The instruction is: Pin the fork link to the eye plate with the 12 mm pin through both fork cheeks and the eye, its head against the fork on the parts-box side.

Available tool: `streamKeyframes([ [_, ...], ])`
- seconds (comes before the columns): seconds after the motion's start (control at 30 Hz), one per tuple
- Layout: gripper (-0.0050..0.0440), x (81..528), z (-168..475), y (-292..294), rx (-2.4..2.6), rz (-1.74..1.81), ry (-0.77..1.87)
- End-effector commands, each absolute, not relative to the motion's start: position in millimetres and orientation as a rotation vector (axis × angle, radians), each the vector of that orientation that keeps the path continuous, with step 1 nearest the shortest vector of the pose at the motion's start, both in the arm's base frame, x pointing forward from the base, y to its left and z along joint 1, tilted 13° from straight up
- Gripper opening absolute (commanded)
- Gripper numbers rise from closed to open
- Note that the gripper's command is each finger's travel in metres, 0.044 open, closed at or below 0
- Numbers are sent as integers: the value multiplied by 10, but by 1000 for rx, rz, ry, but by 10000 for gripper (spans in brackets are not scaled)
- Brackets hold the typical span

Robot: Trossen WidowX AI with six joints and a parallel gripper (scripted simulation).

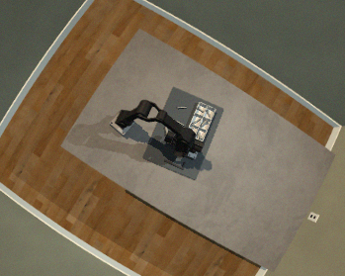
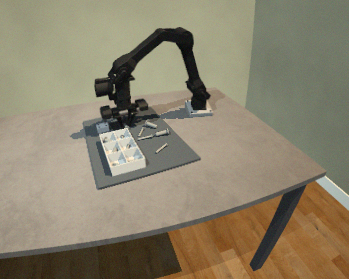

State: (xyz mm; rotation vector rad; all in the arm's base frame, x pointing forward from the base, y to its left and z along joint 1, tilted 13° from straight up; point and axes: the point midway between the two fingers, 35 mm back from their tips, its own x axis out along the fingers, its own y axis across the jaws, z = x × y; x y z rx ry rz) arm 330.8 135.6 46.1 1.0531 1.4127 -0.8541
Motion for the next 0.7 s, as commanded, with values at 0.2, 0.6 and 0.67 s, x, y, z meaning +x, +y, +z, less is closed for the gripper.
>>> streamKeyframes([
  [0.2,140,3308,545,1406,1066,-838,1398],
  [0.6,140,3311,587,1481,1071,-830,1392],
  [0.67,140,3313,603,1497,1074,-826,1390],
])
